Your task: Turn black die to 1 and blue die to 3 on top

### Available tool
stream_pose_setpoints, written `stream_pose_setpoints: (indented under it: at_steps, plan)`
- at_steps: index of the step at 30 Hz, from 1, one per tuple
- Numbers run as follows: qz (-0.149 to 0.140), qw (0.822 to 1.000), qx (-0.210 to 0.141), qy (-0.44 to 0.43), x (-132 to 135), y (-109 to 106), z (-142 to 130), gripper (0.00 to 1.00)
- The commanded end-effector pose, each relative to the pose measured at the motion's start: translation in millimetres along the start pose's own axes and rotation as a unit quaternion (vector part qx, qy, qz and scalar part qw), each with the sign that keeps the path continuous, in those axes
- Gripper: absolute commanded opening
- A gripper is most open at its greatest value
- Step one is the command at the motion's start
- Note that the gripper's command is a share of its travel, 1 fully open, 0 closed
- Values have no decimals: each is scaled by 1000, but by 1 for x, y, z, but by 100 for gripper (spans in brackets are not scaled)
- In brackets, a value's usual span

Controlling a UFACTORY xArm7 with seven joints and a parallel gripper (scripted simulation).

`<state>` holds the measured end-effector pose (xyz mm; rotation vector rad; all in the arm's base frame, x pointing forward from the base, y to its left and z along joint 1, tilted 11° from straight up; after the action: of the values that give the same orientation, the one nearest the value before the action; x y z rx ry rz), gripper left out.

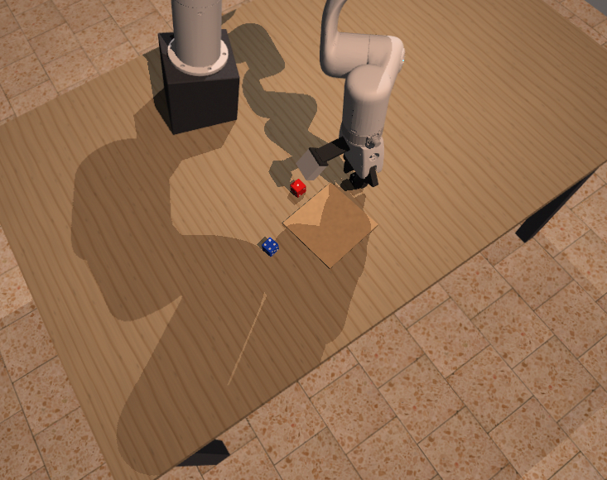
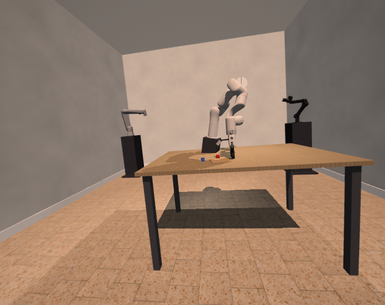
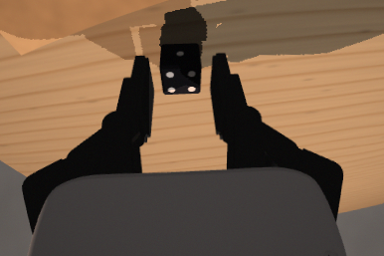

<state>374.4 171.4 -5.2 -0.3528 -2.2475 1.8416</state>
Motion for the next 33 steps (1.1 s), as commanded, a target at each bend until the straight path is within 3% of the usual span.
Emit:
stream_pose_setpoints:
  at_steps: [1,12,33]
  plan:
    - [1,1000,-1,0,-1,3,-1,42]
    - [1,1000,-1,0,-1,17,-1,42]
    - [1,1000,-1,0,-1,17,-1,42]
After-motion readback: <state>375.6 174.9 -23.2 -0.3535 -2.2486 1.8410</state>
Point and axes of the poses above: the point where the finger pads meet when closed, its own y axis out along the fingers, its own x axis across the jaws, z = x × y, the point moved 5 cm from there along -y, back along the fingers, and after that the axes turned 15 degrees about y, right-handed, at the moved point
